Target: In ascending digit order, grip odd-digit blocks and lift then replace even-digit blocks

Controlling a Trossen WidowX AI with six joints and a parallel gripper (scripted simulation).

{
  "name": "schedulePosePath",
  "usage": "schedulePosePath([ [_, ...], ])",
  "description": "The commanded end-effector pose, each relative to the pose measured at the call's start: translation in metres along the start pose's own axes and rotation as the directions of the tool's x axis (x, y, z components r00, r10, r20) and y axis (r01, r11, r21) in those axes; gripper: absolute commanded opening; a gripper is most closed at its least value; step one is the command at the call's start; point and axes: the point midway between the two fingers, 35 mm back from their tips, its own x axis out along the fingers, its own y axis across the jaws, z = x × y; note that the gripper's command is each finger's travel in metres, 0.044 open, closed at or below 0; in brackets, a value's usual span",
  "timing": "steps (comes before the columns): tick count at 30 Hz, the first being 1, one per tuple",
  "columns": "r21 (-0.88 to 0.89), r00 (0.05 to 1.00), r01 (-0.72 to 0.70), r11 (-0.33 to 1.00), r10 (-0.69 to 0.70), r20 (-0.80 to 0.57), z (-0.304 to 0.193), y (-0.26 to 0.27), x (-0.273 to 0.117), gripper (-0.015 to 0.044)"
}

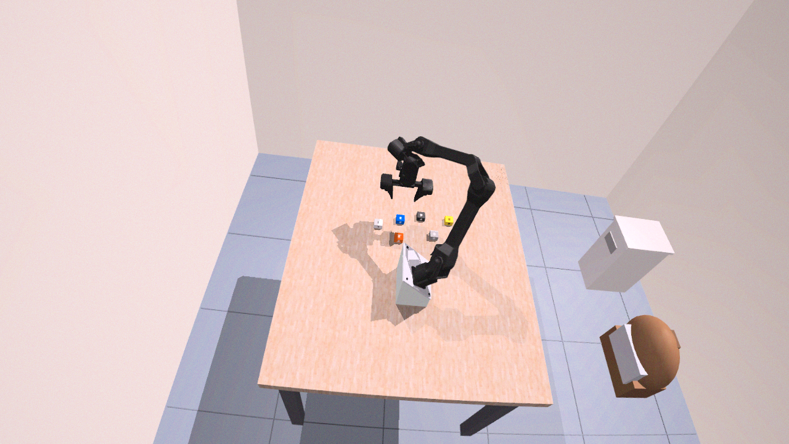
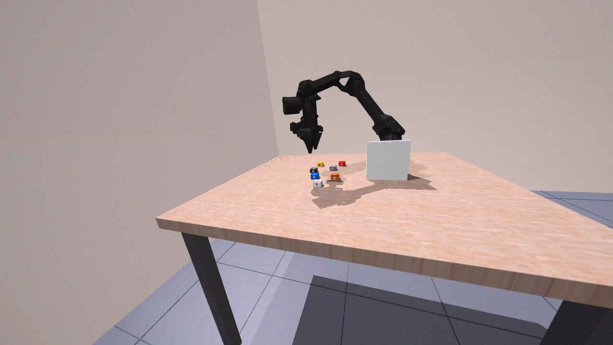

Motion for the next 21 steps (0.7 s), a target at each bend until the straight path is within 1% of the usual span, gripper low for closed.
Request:
schedulePosePath([
  [1, 0.003, 1.000, 0.001, 1.000, -0.001, 0.004, 0.013, -0.028, -0.001, 0.0400],
  [3, 0.003, 1.000, 0.005, 1.000, -0.005, 0.005, 0.025, -0.065, -0.001, 0.0400],
  [5, 0.004, 1.000, 0.007, 1.000, -0.008, 0.004, 0.028, -0.079, -0.001, 0.0400],
  [21, 0.004, 1.000, 0.007, 1.000, -0.008, 0.004, 0.028, -0.079, -0.001, 0.0400],
])
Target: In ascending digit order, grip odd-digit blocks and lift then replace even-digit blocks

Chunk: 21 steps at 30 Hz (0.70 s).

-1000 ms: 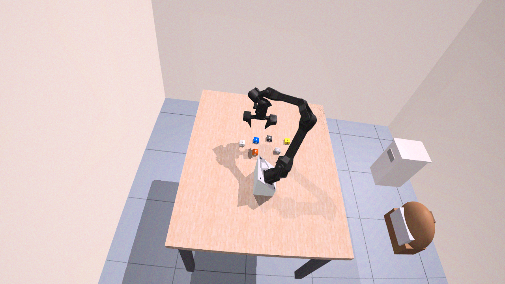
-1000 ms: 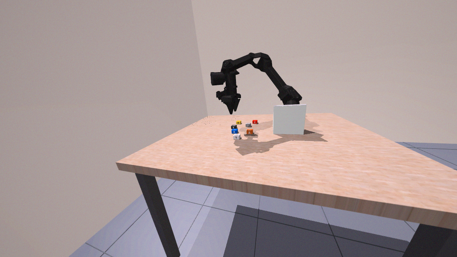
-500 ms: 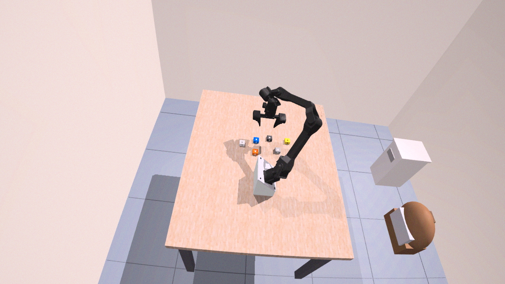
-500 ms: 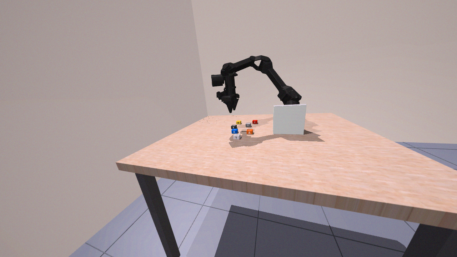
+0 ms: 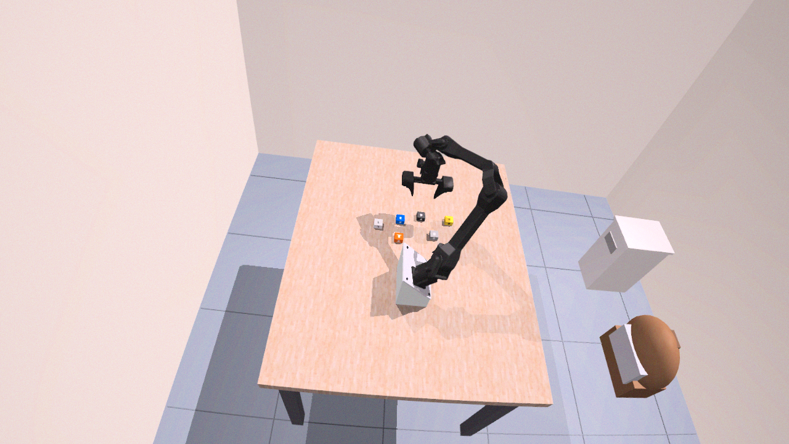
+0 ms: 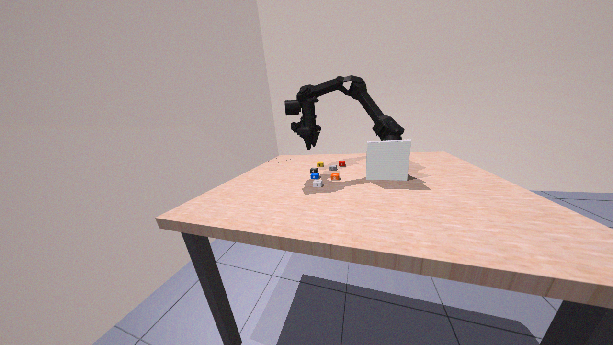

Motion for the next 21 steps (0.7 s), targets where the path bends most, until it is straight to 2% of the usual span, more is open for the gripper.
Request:
schedulePosePath([
  [1, -0.002, 1.000, 0.003, 1.000, -0.003, 0.004, 0.000, -0.002, -0.001, 0.0400],
  [6, -0.002, 1.000, 0.003, 1.000, -0.003, 0.004, 0.001, -0.005, -0.001, 0.0400],
  [14, -0.003, 1.000, 0.009, 1.000, -0.009, 0.003, -0.015, -0.125, -0.002, 0.0400],
  [21, -0.003, 1.000, 0.010, 1.000, -0.010, 0.003, -0.015, -0.127, -0.002, 0.0400],
])
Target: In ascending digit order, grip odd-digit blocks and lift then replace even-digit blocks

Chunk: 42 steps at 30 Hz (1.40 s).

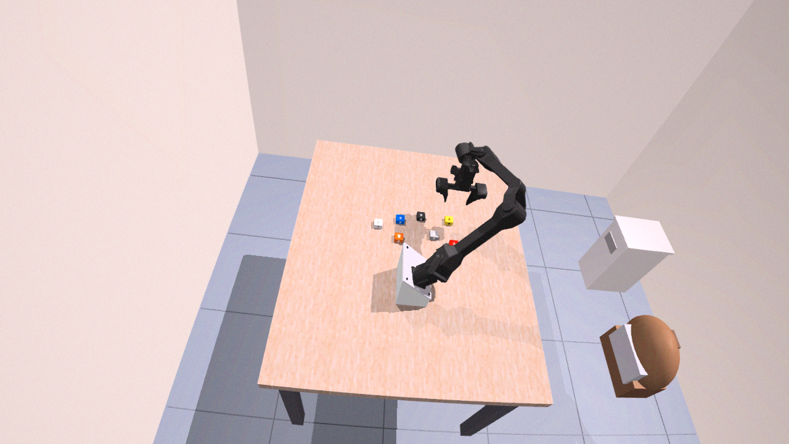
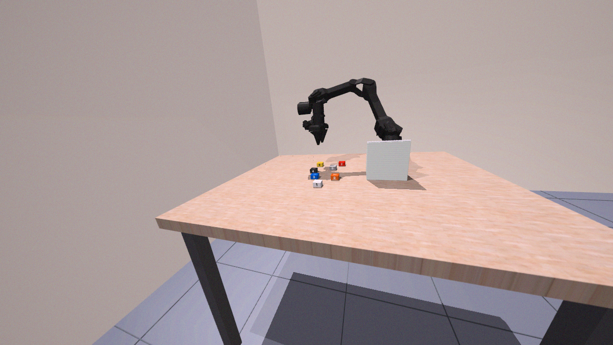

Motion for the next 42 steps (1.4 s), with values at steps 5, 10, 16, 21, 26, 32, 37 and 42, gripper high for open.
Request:
schedulePosePath([
  [5, -0.016, 1.000, 0.003, 1.000, -0.003, 0.000, -0.003, -0.002, -0.001, 0.0400],
  [10, -0.016, 1.000, 0.003, 1.000, -0.003, 0.000, -0.003, -0.002, -0.001, 0.0400],
  [16, -0.016, 1.000, 0.003, 1.000, -0.003, 0.000, -0.003, -0.002, -0.001, 0.0400],
  [21, -0.018, 1.000, -0.004, 1.000, 0.004, -0.001, -0.033, 0.035, -0.002, 0.0400],
  [26, -0.019, 1.000, 0.000, 1.000, 0.000, -0.004, -0.068, 0.066, 0.000, 0.0400],
  [32, -0.017, 1.000, -0.002, 1.000, 0.002, -0.006, -0.068, 0.066, 0.005, 0.0400],
  [37, -0.008, 1.000, -0.008, 1.000, 0.007, -0.012, -0.068, 0.068, 0.056, 0.0400],
  [42, -0.018, 1.000, 0.004, 1.000, -0.004, -0.003, -0.068, 0.065, 0.081, 0.0400],
])
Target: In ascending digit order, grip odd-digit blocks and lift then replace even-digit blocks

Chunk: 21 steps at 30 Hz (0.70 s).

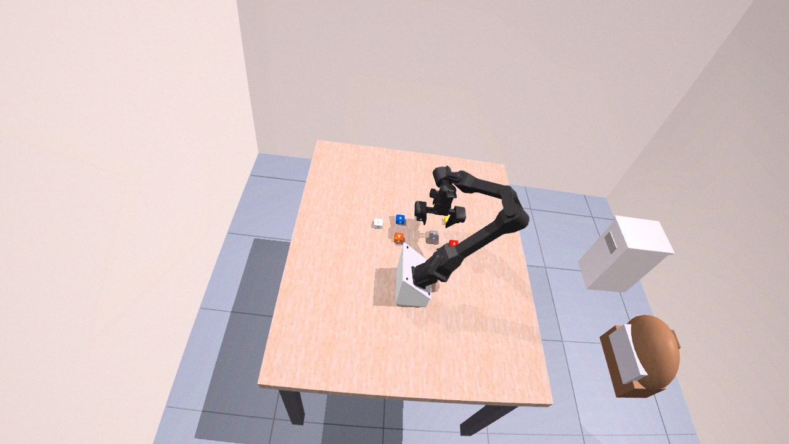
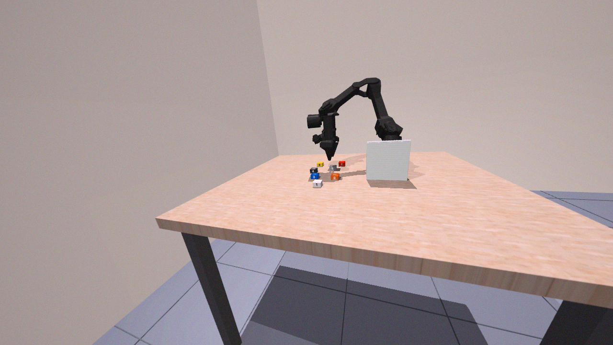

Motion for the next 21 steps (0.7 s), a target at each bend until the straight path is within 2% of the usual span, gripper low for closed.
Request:
schedulePosePath([
  [1, -0.012, 1.000, 0.010, 1.000, -0.010, 0.006, 0.000, 0.000, 0.014, 0.0400],
  [21, -0.015, 1.000, 0.011, 1.000, -0.010, 0.005, 0.000, 0.000, 0.041, 0.0400],
])
